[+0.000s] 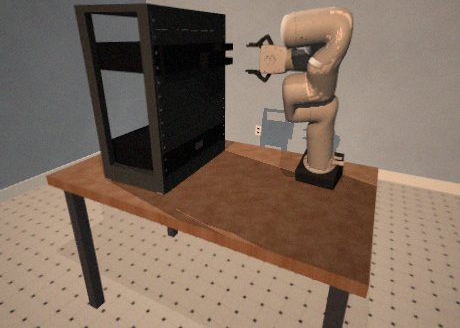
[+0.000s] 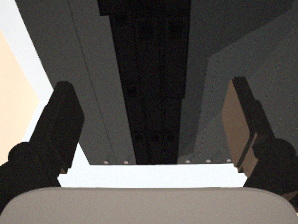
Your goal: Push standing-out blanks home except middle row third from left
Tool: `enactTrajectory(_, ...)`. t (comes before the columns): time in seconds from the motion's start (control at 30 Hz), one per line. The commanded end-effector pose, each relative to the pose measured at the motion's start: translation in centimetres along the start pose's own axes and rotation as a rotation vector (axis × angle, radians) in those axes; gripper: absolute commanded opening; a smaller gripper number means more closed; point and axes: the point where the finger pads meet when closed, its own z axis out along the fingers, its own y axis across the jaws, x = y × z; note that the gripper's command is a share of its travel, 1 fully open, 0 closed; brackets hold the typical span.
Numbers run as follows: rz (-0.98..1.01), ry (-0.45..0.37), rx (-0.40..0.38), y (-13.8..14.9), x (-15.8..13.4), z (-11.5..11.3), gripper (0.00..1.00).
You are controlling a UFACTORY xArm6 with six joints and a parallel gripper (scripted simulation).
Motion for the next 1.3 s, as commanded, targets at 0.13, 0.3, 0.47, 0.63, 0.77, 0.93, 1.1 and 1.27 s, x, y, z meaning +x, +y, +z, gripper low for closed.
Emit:
enactTrajectory(0.13,-0.002,0.000,0.001,-0.1,0.0,0.0,1.00)
enactTrajectory(0.3,-0.002,-0.002,0.003,0.0,0.5,0.1,1.00)
enactTrajectory(0.47,-0.002,-0.002,0.003,0.2,2.3,0.4,1.00)
enactTrajectory(0.63,-0.002,-0.002,0.003,0.2,2.6,0.5,1.00)
enactTrajectory(0.77,-0.002,-0.002,0.003,0.2,2.6,0.5,1.00)
enactTrajectory(0.93,-0.002,-0.002,0.003,0.2,2.6,0.5,1.00)
enactTrajectory(1.1,-0.002,-0.002,0.003,0.2,2.6,0.5,1.00)
enactTrajectory(1.27,-0.002,-0.002,0.003,0.2,2.6,0.5,1.00)
